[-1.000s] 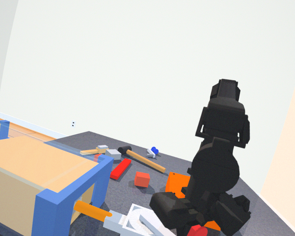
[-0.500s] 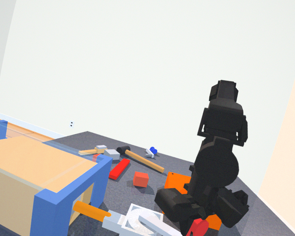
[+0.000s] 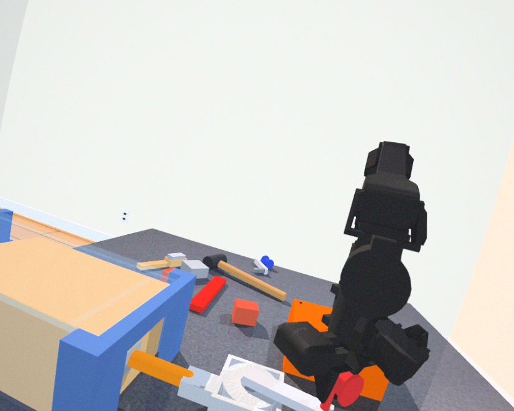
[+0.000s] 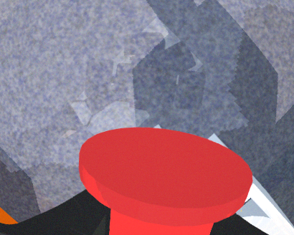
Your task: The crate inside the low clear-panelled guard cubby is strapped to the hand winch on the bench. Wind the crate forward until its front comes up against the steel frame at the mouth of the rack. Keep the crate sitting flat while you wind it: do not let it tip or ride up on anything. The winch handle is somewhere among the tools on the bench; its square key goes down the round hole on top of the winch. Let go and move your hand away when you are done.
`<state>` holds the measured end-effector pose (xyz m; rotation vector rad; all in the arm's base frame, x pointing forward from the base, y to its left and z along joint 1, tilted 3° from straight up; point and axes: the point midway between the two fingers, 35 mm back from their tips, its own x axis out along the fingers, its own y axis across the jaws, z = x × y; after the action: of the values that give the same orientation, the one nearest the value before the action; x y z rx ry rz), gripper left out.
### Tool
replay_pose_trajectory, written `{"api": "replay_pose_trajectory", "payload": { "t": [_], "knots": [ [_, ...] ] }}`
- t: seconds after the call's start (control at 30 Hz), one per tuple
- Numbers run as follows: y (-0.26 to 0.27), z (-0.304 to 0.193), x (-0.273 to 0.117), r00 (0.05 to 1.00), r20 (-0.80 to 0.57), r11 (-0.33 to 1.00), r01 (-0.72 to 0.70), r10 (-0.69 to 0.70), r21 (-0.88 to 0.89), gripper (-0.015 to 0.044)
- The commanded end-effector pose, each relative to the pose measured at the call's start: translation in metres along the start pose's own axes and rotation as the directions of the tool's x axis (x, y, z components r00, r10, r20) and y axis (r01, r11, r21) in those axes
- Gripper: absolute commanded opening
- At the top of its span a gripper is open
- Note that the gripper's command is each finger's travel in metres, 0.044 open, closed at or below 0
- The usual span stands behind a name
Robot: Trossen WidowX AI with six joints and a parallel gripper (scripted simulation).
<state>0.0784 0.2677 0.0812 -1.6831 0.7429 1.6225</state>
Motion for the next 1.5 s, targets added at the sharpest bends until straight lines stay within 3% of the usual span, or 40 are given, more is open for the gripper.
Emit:
{"api": "replay_pose_trajectory", "payload": {
  "t": [0.0, 1.47],
  "knots": [
    [0.009, -0.009, 0.001, 1.000, -0.017, 1.000, -0.019, 0.019, 0.000, 0.0000],
    [0.032, -0.073, 0.000, 1.000, -0.022, 1.000, -0.020, 0.020, 0.000, 0.0000]
  ]
}}
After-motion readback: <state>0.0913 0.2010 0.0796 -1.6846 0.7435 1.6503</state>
